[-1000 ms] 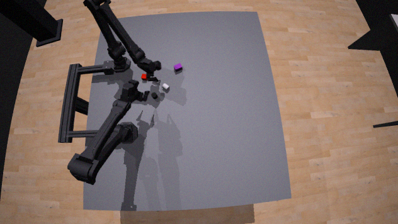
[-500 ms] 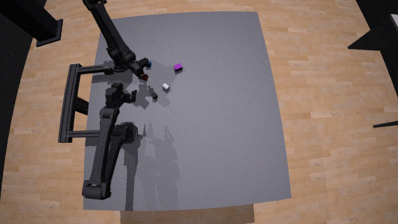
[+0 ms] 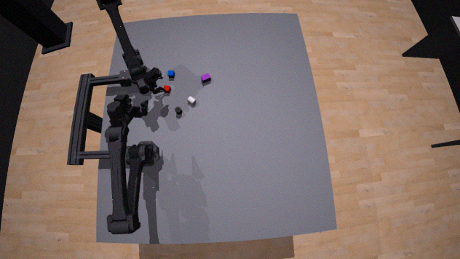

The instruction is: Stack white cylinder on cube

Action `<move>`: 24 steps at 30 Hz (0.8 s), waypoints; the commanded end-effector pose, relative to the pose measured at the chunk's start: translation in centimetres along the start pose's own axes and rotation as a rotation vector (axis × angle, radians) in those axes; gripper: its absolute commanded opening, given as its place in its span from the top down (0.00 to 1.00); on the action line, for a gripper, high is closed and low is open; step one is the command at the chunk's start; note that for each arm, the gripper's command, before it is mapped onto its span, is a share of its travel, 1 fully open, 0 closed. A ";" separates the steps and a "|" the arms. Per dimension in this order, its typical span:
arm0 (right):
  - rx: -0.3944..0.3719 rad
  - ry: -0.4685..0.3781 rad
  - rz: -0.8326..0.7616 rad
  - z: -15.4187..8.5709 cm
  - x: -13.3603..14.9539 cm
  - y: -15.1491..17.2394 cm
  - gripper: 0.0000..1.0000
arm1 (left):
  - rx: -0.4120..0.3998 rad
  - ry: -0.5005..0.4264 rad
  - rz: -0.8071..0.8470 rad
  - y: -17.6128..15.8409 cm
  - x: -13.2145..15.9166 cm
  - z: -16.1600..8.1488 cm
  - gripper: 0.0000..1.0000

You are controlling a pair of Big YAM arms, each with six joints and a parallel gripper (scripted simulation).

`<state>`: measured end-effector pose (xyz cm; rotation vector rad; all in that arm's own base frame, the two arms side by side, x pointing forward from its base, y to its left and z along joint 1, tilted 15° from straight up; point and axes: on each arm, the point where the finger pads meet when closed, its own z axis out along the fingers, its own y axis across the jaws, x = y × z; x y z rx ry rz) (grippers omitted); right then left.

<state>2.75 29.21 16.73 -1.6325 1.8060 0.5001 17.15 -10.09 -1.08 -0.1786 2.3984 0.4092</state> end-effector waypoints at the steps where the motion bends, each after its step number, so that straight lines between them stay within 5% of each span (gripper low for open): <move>1: -0.007 -0.058 0.014 -2.1 -3.9 0.1 0.00 | -0.004 -0.022 -0.063 0.0 -0.1 -0.5 0.00; 15: -0.001 -0.041 0.019 -1.2 -2.6 -0.1 0.00 | -0.004 -0.023 -0.051 0.0 -0.2 -0.4 0.00; 18: -0.001 -0.041 0.019 -1.2 -2.6 -0.1 0.00 | 0.005 -0.025 -0.010 -0.1 -0.4 -0.2 0.34; 24: -0.001 -0.041 0.019 -1.2 -2.6 -0.1 0.00 | 0.051 -0.039 0.115 -1.1 -1.1 0.3 0.36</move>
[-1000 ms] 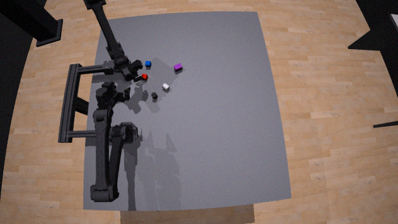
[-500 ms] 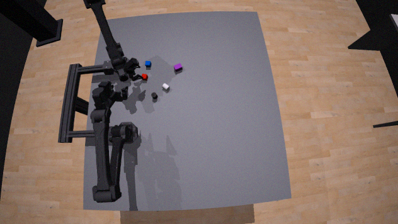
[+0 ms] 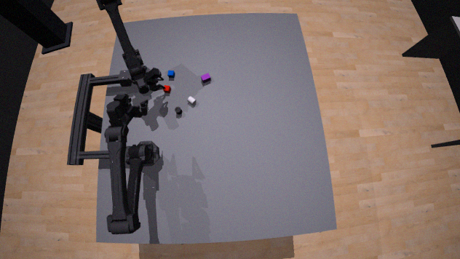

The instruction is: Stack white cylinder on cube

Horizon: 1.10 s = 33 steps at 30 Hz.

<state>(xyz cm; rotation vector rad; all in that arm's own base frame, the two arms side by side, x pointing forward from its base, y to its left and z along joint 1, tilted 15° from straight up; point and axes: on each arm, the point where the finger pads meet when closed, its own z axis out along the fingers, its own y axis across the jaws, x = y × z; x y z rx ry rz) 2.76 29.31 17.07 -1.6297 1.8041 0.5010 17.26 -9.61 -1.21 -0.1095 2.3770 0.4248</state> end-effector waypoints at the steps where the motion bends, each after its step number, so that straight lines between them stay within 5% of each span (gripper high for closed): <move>1: -0.002 -0.038 0.018 -1.1 -2.3 -0.1 0.00 | 0.050 -0.006 0.112 -0.9 -0.7 0.6 0.36; 10: -0.002 -0.038 0.018 -1.1 -2.3 -0.1 0.00 | 0.186 -0.038 0.362 -2.7 -2.0 4.2 0.36; 17: -0.002 -0.038 0.018 -1.1 -2.3 -0.1 0.00 | 0.273 -0.079 0.427 -4.3 -3.4 5.5 0.36; 24: -0.002 -0.038 0.018 -1.1 -2.3 -0.1 0.00 | 0.386 -0.177 0.570 -7.6 -7.9 8.7 0.36; 33: -0.002 -0.038 0.018 -1.1 -2.3 -0.1 0.00 | 0.550 -0.192 0.674 -10.0 -8.9 10.7 0.36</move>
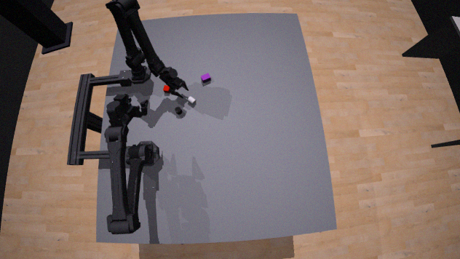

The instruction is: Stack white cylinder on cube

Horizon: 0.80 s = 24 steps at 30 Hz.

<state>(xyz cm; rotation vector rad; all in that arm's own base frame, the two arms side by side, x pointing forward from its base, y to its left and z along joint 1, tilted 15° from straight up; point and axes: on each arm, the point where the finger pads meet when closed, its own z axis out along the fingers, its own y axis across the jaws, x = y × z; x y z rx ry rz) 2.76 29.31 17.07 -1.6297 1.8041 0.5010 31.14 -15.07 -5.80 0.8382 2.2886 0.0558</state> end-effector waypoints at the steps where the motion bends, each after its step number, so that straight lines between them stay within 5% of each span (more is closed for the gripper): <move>1: -0.002 -0.038 0.018 -1.1 -2.3 -0.1 0.00 | 0.048 -0.049 0.112 0.2 -1.5 1.2 0.36; 24: -0.002 -0.038 0.018 -1.1 -2.3 -0.1 0.00 | 0.104 -0.067 0.102 -0.9 -2.5 3.1 0.36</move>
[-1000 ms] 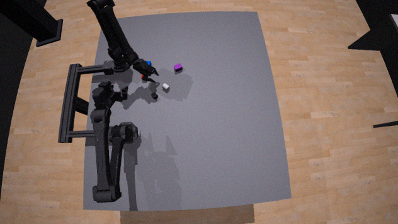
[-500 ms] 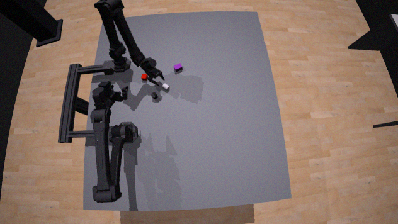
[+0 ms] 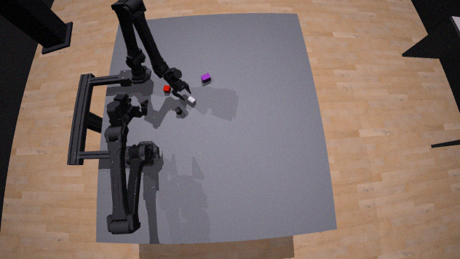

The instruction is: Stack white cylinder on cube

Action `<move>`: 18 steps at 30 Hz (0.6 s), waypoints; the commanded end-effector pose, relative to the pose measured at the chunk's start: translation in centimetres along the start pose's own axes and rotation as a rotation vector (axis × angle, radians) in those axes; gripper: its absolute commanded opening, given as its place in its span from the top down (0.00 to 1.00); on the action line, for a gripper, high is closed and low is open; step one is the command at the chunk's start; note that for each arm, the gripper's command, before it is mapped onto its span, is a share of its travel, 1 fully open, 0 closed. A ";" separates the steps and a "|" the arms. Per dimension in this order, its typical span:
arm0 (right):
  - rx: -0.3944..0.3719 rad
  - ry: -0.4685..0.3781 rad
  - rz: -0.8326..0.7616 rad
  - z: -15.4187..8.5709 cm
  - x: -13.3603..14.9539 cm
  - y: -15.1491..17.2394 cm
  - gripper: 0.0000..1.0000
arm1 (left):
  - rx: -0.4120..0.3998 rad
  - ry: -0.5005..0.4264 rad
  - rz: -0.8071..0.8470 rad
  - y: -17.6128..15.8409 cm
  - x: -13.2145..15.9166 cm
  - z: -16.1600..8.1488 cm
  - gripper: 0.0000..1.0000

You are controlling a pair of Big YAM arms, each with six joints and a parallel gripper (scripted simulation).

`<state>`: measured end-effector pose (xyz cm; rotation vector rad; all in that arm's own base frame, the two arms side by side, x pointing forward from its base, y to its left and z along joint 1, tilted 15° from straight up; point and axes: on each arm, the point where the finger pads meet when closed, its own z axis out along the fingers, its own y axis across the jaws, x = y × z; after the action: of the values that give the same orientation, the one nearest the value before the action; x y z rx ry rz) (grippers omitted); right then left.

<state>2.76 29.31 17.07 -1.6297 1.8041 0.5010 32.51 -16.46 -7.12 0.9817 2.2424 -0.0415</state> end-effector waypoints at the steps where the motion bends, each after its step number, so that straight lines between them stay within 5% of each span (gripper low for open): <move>1: -0.002 -0.038 0.018 -1.1 -2.3 -0.1 0.00 | -0.003 -0.034 0.031 0.1 -1.7 1.2 0.36; 18: -0.002 -0.038 0.018 -1.1 -2.3 -0.1 0.00 | -0.004 -0.034 0.026 0.1 -1.6 3.5 0.36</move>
<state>2.76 29.31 17.07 -1.6297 1.8041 0.5010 34.19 -17.31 -8.81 0.9899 2.2331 -0.0376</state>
